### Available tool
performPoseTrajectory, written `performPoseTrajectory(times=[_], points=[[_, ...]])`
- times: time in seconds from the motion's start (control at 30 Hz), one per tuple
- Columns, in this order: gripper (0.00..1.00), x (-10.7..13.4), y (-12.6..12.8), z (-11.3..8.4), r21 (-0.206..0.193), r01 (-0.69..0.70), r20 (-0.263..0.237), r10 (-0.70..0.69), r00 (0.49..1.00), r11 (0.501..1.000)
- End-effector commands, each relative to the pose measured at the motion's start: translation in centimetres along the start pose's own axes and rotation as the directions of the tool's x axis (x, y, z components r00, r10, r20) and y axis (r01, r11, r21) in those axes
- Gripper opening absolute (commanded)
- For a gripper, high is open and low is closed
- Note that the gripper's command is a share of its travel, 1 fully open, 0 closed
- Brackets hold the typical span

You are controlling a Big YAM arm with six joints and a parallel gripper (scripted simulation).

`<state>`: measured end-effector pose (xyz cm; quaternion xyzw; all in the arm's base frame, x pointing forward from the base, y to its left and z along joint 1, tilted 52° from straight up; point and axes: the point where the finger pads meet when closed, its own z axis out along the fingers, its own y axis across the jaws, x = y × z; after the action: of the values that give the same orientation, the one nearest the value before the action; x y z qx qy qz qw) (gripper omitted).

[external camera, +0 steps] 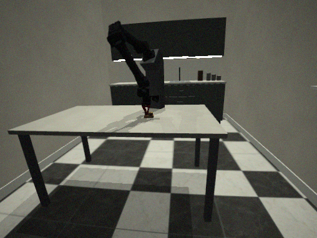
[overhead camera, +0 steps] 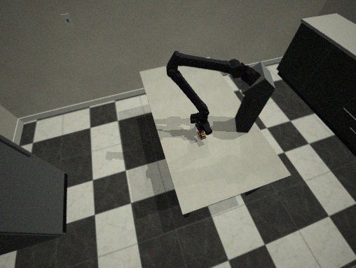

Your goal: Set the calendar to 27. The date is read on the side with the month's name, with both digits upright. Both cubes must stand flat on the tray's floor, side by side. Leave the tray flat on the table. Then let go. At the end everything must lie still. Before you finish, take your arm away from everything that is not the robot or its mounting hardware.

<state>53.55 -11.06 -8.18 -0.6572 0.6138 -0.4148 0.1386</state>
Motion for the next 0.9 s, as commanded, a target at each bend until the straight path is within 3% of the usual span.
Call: performPoseTrajectory(times=[0.0, 0.87], points=[[0.27, -0.45, -0.03, -1.10, -0.001, -0.002, 0.008, 0.002, 1.000, 1.000], [0.27, -0.89, 0.70, -1.95, -0.015, 0.004, 0.016, -0.004, 1.000, 1.000]])
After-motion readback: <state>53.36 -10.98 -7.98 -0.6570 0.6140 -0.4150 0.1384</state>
